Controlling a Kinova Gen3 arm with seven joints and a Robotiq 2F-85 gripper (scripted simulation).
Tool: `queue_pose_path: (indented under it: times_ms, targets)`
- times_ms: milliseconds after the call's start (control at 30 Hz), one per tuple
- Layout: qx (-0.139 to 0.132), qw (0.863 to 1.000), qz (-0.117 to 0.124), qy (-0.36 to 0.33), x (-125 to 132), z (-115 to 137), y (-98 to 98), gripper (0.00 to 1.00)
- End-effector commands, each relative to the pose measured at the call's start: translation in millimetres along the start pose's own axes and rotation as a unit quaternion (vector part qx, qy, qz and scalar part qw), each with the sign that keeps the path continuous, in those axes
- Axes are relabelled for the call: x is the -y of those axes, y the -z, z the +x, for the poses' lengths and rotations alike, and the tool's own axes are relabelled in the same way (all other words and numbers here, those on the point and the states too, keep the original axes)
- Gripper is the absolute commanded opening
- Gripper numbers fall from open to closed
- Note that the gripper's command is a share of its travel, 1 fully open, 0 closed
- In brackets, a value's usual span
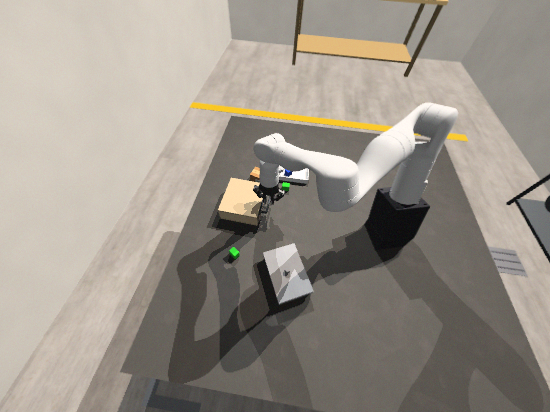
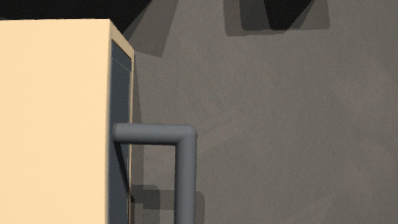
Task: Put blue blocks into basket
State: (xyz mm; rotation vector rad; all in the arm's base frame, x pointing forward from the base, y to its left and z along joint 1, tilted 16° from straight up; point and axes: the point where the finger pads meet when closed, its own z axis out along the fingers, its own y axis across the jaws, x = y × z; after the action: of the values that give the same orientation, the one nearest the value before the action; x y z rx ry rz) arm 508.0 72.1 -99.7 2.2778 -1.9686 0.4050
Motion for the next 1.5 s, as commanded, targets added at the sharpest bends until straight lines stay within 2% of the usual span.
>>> queue_pose_path:
  times_ms: [0, 733, 1467]
  targets:
    - [0.000, 1.000, 0.001, 0.000, 1, 0, -1.3, 0.30]
    - [0.000, 1.000, 0.001, 0.000, 1, 0, -15.6, 0.30]
    - [0.000, 1.000, 0.001, 0.000, 1, 0, -17.0, 0.30]
